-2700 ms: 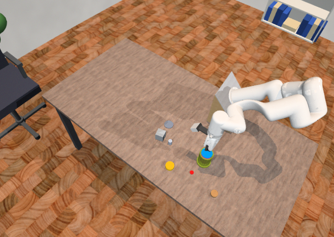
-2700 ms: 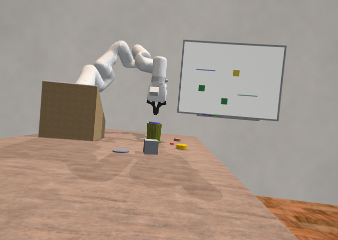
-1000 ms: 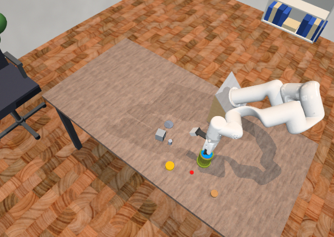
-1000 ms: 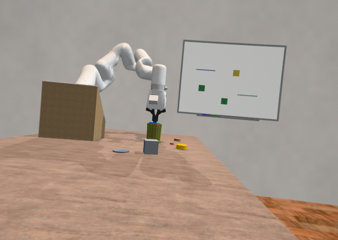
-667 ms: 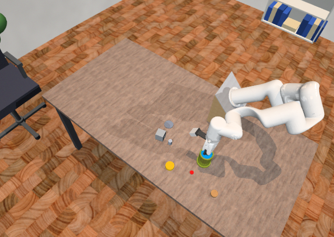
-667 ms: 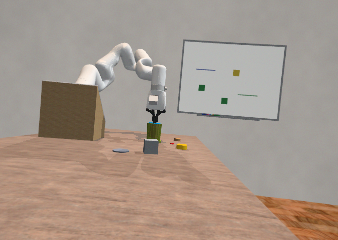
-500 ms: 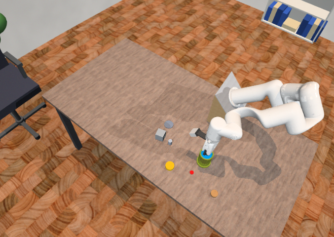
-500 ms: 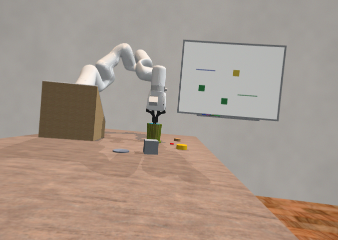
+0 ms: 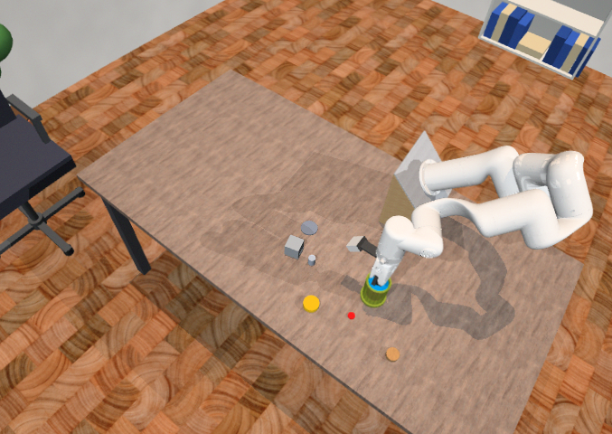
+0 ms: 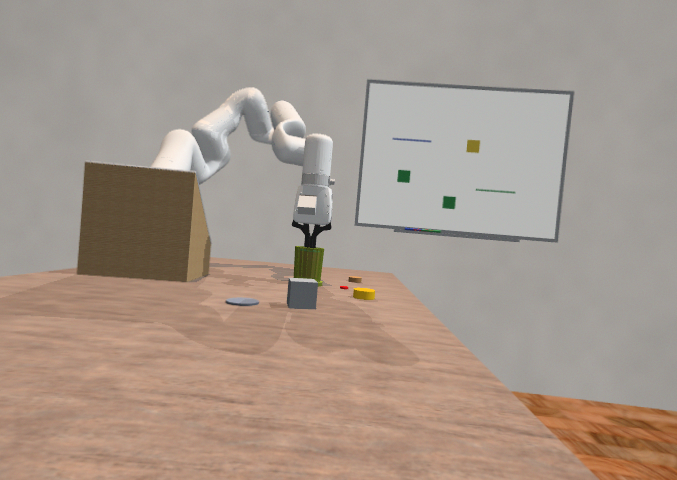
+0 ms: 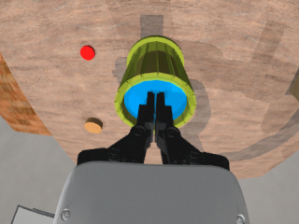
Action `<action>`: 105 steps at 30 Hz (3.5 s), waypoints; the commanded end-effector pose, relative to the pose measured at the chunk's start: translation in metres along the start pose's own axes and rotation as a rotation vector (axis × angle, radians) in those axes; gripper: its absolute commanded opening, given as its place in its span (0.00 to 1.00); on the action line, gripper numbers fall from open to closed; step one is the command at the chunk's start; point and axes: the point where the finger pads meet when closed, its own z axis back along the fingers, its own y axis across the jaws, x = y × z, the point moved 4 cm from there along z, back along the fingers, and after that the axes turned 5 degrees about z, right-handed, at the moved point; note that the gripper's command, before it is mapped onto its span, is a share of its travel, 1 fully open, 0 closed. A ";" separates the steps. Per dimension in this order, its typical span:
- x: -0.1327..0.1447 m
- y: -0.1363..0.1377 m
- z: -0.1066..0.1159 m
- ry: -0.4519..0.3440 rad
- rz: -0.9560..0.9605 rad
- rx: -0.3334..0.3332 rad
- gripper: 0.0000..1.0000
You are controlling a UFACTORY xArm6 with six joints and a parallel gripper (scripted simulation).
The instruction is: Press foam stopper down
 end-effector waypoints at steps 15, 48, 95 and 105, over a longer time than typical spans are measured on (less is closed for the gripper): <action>0.000 -0.001 -0.004 0.001 0.001 -0.003 0.00; 0.000 -0.001 0.004 0.001 0.001 -0.003 0.00; 0.000 -0.001 0.056 0.001 0.001 -0.003 0.00; 0.000 -0.001 0.056 0.001 0.001 -0.003 0.00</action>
